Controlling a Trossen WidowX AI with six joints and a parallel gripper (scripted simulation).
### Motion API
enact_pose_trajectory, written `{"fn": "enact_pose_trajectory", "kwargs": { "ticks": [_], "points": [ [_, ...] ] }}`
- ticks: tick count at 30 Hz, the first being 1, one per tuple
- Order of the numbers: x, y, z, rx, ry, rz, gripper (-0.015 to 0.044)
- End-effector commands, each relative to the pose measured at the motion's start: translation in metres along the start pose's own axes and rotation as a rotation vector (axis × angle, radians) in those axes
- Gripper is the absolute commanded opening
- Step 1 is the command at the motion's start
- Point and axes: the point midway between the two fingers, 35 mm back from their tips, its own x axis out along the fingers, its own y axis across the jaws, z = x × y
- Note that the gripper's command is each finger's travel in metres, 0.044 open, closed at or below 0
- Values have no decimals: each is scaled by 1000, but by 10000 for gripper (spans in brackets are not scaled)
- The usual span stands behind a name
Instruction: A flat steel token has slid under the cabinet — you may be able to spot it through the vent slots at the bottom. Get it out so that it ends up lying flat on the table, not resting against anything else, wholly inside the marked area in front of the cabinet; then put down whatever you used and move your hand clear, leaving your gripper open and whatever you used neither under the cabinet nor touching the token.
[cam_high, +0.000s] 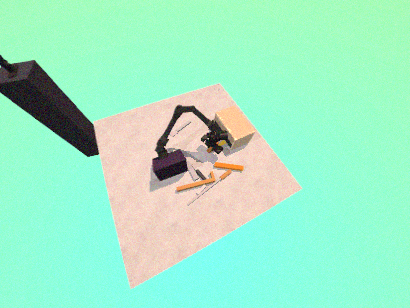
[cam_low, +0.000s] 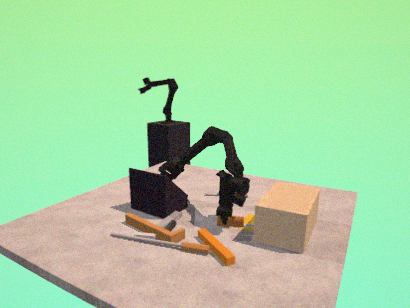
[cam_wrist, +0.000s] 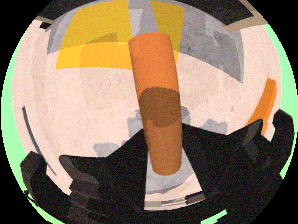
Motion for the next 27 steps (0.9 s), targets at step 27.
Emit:
{"fn": "enact_pose_trajectory", "kwargs": {
  "ticks": [27],
  "points": [
    [1, 0, -33, -5, -4, 7, 0]
  ]
}}
